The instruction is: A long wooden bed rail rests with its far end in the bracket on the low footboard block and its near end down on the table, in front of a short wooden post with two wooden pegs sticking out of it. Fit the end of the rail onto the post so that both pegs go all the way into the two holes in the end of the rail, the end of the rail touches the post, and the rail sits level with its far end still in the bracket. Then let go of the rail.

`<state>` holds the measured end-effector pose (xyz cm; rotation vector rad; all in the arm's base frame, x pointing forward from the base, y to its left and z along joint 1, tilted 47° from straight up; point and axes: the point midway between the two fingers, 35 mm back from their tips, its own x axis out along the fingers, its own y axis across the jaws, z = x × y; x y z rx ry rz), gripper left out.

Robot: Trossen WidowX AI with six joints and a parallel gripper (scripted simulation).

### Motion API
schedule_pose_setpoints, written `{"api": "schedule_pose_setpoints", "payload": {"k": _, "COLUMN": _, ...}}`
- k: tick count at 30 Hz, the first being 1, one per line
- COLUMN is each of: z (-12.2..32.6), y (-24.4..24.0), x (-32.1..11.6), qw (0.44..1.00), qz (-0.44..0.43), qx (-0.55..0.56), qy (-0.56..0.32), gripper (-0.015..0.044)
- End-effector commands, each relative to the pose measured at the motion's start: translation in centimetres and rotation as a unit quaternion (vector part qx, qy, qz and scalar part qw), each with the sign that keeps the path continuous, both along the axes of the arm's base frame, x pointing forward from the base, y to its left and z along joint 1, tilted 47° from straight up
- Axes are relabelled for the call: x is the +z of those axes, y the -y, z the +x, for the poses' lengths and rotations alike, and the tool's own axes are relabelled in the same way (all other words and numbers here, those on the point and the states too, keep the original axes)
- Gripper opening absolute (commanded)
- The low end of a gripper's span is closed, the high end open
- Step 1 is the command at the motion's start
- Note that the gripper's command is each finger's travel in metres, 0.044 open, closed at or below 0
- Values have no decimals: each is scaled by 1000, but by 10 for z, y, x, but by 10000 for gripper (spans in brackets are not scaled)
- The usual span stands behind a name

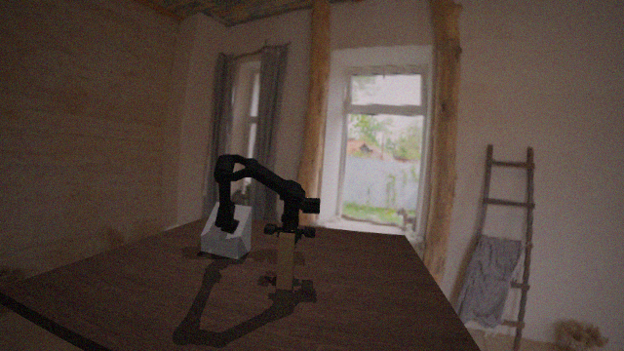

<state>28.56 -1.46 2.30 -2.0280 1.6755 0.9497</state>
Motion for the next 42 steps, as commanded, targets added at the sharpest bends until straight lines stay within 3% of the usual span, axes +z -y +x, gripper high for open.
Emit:
{"api": "schedule_pose_setpoints", "payload": {"k": 1, "z": 1, "y": 1, "x": 2, "qw": 1000, "qz": 0, "qx": 1, "qy": 0, "gripper": 0}}
{"api": "schedule_pose_setpoints", "payload": {"k": 22, "z": 3, "y": 5, "x": 7, "qw": 1000, "qz": 0, "qx": 1, "qy": 0, "gripper": 0}}
{"api": "schedule_pose_setpoints", "payload": {"k": 38, "z": 2, "y": 4, "x": 5, "qw": 1000, "qz": 0, "qx": 0, "qy": 0, "gripper": 420}}
{"api": "schedule_pose_setpoints", "payload": {"k": 42, "z": 2, "y": 4, "x": 5, "qw": 1000, "qz": 0, "qx": 0, "qy": 0, "gripper": 440}}
